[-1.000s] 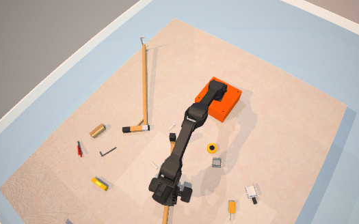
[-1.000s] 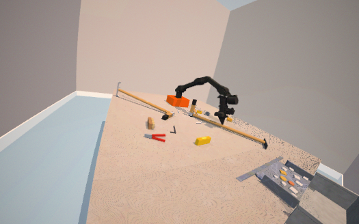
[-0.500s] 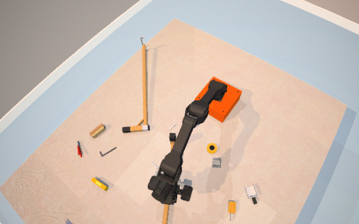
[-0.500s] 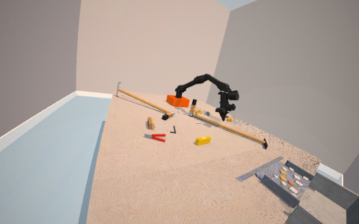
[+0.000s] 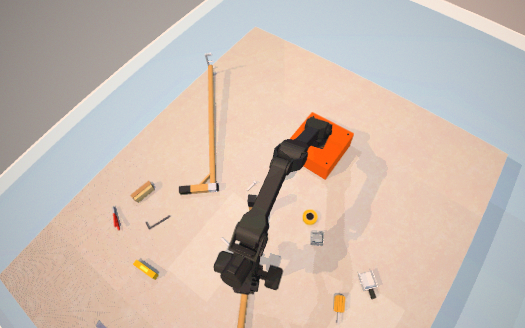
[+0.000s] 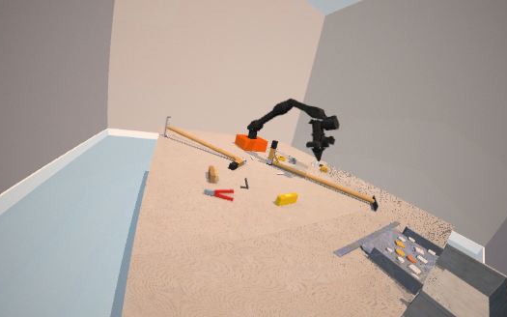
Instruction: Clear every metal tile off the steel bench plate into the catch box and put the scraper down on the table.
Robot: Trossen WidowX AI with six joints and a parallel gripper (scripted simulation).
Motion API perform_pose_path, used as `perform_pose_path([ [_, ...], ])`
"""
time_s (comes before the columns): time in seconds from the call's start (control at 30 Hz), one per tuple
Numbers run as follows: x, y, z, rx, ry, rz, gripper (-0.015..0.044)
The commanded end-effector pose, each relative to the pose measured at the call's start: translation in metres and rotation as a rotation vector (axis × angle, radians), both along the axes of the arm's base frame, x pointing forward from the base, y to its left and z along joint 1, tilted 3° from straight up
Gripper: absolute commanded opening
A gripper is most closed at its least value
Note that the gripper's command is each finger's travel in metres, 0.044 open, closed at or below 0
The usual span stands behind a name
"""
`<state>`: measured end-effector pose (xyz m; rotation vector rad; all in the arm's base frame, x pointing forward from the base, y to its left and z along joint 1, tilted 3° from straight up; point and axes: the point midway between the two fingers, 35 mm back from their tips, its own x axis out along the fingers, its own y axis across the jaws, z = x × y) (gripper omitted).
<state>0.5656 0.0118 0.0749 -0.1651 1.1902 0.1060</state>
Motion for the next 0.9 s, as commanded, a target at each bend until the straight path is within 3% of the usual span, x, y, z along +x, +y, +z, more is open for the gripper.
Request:
perform_pose_path([
  [0.0,-0.001,0.0,0.011,0.0,-0.012,-0.004,0.0],
  [0.47,-0.017,0.043,0.054,0.036,-0.062,-0.075,0.0],
  [0.87,-0.013,0.043,0.036,0.036,-0.063,-0.076,0.0],
])
